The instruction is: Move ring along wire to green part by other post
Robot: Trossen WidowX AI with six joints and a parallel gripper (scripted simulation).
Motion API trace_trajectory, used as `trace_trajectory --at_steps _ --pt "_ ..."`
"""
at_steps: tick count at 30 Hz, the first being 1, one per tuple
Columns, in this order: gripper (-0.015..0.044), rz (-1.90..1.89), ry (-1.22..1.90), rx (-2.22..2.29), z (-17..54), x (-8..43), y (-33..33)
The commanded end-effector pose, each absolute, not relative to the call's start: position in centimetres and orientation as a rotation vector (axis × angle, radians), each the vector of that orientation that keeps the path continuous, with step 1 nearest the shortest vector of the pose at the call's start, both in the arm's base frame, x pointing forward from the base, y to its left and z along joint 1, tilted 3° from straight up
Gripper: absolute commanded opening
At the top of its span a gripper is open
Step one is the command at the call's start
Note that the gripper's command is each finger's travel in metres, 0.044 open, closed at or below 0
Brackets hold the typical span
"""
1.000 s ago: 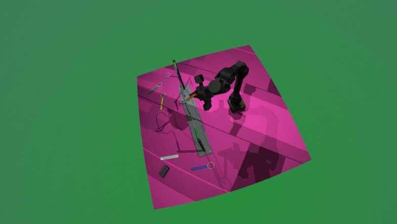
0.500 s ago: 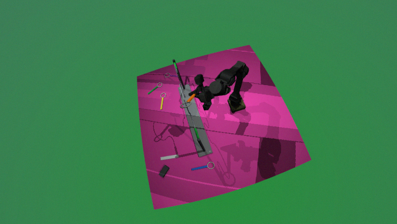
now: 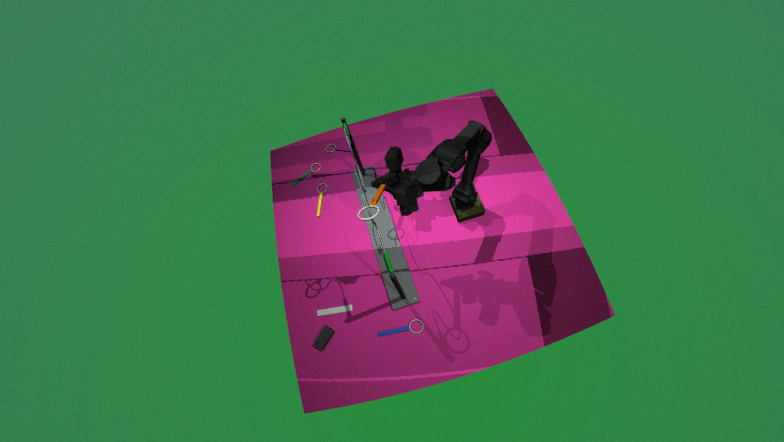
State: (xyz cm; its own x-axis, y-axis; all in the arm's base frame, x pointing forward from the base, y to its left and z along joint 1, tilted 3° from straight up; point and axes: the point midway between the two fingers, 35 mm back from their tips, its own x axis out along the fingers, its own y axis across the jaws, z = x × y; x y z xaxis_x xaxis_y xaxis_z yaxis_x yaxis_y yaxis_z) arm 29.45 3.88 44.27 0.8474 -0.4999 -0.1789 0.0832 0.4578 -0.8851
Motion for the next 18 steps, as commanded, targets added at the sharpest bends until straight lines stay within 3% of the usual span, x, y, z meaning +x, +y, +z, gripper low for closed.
trace_trajectory --at_steps 1,18 --pt "-0.015 -0.39 0.447 -1.077 44.52 29.15 3.59" --pt "-0.015 -0.438 0.438 -1.276 45.13 29.11 3.37"
